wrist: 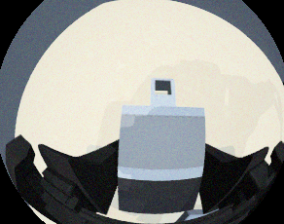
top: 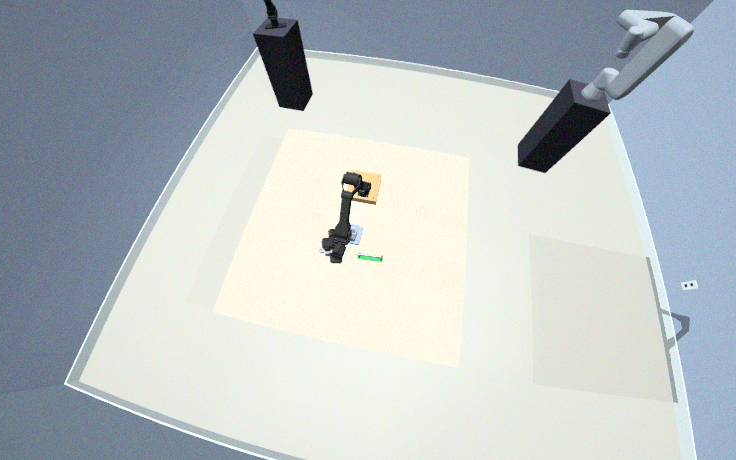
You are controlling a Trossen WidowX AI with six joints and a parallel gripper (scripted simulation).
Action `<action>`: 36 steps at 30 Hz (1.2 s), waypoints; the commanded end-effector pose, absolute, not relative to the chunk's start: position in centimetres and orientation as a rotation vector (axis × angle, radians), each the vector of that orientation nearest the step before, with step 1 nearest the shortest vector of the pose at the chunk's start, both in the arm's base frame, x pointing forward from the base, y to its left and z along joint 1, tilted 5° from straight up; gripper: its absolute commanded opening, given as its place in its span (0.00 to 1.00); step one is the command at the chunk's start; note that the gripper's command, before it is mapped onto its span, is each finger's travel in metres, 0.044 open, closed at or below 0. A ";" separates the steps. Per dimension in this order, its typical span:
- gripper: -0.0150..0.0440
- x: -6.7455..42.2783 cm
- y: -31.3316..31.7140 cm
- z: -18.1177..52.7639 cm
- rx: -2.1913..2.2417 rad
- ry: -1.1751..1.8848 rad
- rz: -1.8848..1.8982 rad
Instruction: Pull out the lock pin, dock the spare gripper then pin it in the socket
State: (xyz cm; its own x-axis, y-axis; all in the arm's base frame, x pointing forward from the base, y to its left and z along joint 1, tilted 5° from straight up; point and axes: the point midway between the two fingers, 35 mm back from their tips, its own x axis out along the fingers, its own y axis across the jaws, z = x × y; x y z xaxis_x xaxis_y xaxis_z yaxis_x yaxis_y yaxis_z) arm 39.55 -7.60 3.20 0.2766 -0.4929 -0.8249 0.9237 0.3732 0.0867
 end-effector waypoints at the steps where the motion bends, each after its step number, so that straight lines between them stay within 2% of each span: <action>1: 0.62 39.5 -7.6 3.1 0.642 0.806 -1.042; 2: 0.61 39.5 -7.6 3.1 0.642 0.806 -1.042; 10: 0.25 39.7 -7.5 5.5 0.642 0.806 -1.042; 27: 0.25 38.4 -7.2 14.7 0.643 0.806 -1.042; 36: 0.25 38.3 -7.2 14.4 0.639 0.820 -1.041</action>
State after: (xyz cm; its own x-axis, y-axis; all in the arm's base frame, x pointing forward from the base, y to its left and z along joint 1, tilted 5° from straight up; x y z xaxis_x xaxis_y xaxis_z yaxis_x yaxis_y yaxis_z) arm 38.24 -7.17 14.43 0.2691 -0.4860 -0.8315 0.9222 0.3789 0.0770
